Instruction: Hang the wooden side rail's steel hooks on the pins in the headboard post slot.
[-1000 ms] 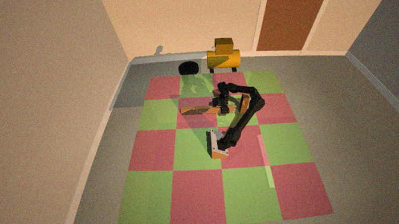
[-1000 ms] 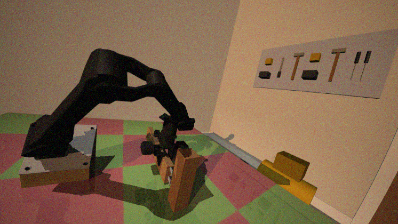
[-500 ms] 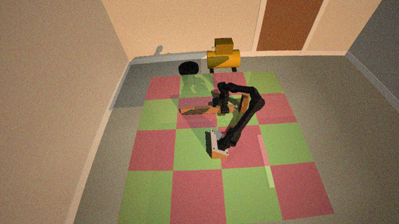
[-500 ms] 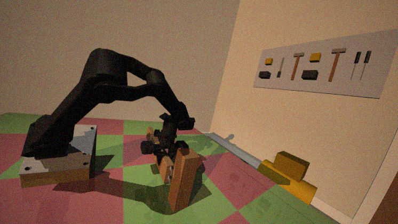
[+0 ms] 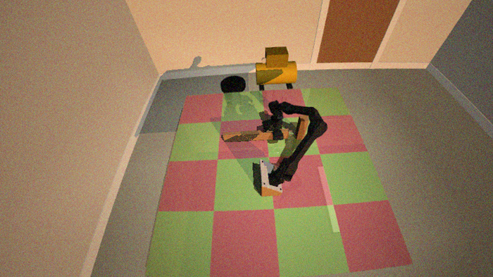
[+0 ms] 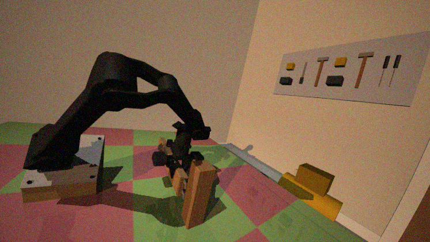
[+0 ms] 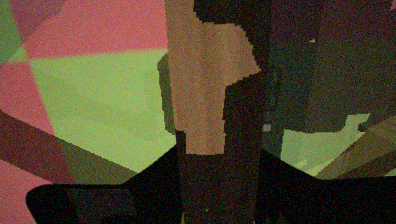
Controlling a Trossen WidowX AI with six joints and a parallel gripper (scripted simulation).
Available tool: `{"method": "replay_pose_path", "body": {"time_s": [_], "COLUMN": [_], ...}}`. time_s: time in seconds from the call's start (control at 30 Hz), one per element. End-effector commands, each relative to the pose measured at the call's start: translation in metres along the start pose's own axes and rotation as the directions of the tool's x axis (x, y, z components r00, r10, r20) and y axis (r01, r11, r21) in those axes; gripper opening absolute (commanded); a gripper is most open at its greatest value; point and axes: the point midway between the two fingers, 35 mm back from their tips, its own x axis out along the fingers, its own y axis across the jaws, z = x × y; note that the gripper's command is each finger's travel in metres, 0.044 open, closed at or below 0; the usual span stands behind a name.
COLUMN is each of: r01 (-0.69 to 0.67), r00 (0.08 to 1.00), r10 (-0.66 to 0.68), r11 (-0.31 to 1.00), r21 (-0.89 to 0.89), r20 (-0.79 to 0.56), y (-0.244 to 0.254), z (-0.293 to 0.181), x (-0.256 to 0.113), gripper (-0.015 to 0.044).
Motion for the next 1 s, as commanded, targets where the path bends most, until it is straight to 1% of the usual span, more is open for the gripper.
{"method": "replay_pose_path", "body": {"time_s": [0.0, 0.97], "r01": [0.021, 0.021], "r00": [1.000, 1.000], "r10": [-0.021, -0.021], "r11": [1.000, 1.000], "r21": [0.007, 0.007], "r20": [0.005, 0.005], "y": [-0.0042, -0.0041], "z": [0.0008, 0.0008], "x": [-0.0078, -0.0126], "gripper": [0.0000, 0.0000]}}
